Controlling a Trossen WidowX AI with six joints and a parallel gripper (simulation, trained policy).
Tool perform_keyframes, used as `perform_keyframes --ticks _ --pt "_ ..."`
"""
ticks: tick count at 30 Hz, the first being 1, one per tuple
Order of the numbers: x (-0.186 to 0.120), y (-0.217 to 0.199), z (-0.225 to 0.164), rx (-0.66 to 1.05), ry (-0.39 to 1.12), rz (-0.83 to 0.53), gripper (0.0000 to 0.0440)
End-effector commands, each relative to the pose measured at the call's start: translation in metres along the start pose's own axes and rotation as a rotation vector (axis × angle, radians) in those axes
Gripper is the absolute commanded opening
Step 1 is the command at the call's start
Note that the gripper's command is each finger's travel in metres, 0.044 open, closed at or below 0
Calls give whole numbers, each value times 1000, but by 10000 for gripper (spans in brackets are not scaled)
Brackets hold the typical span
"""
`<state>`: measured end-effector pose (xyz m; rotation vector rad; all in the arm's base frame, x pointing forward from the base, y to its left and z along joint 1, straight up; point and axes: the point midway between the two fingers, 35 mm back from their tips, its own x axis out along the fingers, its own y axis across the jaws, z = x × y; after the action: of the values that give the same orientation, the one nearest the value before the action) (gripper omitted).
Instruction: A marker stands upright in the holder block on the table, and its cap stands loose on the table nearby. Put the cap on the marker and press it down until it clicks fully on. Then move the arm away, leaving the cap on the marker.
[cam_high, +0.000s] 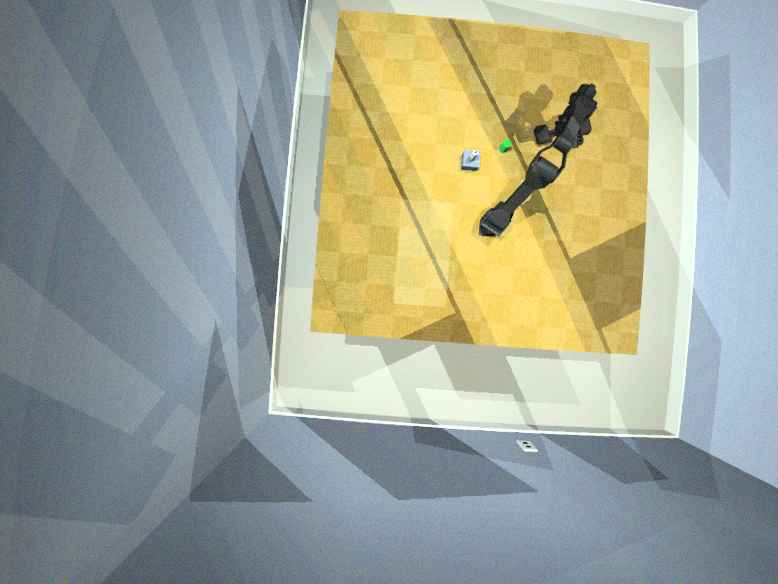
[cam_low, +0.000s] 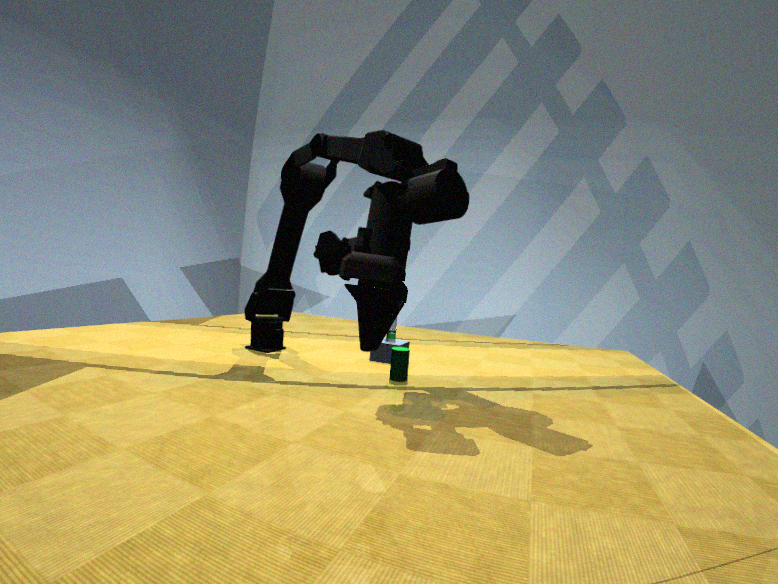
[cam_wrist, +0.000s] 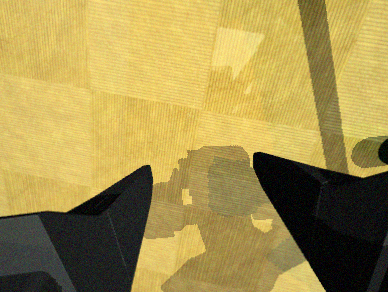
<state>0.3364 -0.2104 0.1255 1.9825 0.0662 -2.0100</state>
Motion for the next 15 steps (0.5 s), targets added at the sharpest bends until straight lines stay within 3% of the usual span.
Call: perform_keyframes --ticks 1,15 --pt "-1 -12 -5 3 3 -26 307" --pt "-9 -50 -20 1 8 -102 308"
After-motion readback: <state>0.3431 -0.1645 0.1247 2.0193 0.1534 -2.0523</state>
